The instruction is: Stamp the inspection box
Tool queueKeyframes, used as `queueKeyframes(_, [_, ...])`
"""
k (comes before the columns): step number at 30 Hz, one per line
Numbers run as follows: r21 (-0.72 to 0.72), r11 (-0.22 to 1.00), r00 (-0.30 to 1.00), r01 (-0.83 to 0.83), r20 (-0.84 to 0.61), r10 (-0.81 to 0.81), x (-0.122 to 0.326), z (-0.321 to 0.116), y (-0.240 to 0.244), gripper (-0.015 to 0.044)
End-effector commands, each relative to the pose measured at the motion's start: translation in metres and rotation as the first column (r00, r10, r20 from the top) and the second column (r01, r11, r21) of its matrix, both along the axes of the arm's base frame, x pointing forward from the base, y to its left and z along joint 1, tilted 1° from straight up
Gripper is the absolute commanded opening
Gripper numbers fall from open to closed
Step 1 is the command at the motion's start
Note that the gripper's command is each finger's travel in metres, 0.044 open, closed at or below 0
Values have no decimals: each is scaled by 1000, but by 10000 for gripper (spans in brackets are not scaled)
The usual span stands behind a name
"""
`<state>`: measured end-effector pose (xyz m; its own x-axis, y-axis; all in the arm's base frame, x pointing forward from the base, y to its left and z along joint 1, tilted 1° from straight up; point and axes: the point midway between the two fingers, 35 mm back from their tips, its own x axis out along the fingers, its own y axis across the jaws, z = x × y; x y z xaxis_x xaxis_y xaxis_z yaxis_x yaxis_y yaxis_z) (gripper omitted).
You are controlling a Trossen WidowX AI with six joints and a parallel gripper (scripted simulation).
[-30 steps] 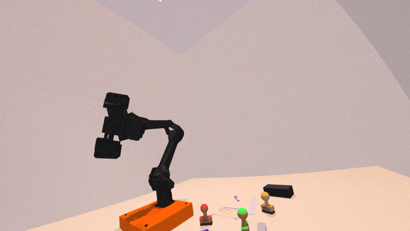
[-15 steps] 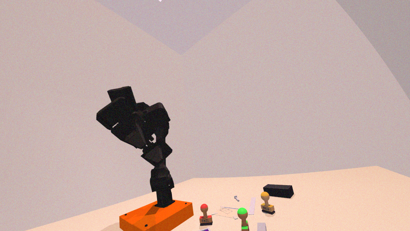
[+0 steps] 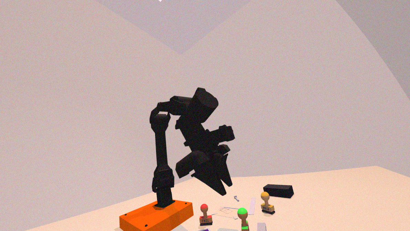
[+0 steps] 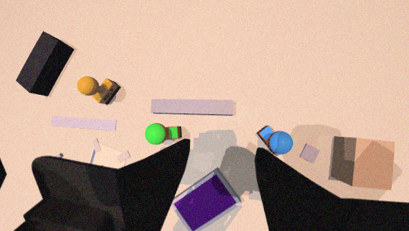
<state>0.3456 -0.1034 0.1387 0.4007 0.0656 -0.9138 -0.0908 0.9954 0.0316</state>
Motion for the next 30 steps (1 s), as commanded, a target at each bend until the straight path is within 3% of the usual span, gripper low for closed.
queueKeyframes(1, [-13, 994, 958, 112, -265, -111, 8, -32, 60, 225])
queueKeyframes(5, [-82, 984, 910, 157, -375, -176, 8, -46, 90, 225])
queueKeyframes(30, [-84, 984, 909, 157, -376, -178, 6, -69, 91, 225])
